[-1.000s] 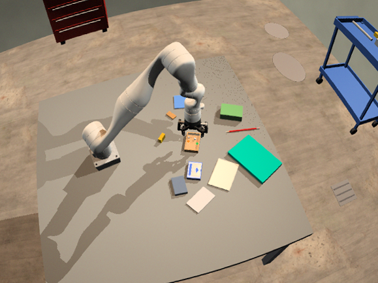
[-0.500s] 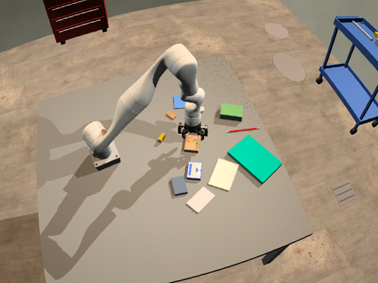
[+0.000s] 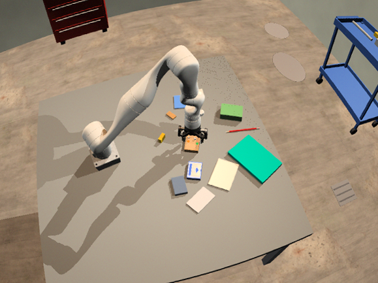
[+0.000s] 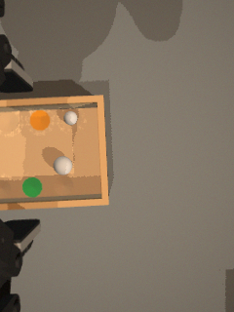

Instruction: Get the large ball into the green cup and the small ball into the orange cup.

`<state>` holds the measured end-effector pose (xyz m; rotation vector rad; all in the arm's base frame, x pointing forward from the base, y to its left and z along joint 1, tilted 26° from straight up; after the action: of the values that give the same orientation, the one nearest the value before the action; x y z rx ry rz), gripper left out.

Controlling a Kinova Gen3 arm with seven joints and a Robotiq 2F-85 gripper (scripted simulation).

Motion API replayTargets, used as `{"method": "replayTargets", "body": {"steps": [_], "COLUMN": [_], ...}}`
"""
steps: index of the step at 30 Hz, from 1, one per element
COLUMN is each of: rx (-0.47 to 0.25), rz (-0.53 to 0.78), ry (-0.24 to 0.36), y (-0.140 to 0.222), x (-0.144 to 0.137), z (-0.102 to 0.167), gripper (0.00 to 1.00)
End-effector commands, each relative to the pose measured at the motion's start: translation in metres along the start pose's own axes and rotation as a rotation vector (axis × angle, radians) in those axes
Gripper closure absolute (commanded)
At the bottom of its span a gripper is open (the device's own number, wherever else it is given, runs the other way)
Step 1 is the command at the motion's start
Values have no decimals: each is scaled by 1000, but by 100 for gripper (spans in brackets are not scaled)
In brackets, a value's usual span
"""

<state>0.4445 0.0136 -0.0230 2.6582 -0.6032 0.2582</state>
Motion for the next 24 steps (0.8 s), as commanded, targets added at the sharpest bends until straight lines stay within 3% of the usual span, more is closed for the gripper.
{"method": "replayTargets", "body": {"steps": [1, 24], "rx": [-3, -3], "rz": [-2, -2], "ry": [-2, -2], "y": [0, 0], "x": [-1, -1], "z": [3, 5], "gripper": [7, 7]}}
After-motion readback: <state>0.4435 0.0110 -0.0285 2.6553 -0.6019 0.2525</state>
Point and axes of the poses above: the point where the finger pads meet when closed, its own z axis out along the fingers, its own x axis across the jaws, y = z × x, the point moved 8 cm from there along -z, back along the fingers, and after that the axes turned 3 degrees about z, right-handed, at the moved point
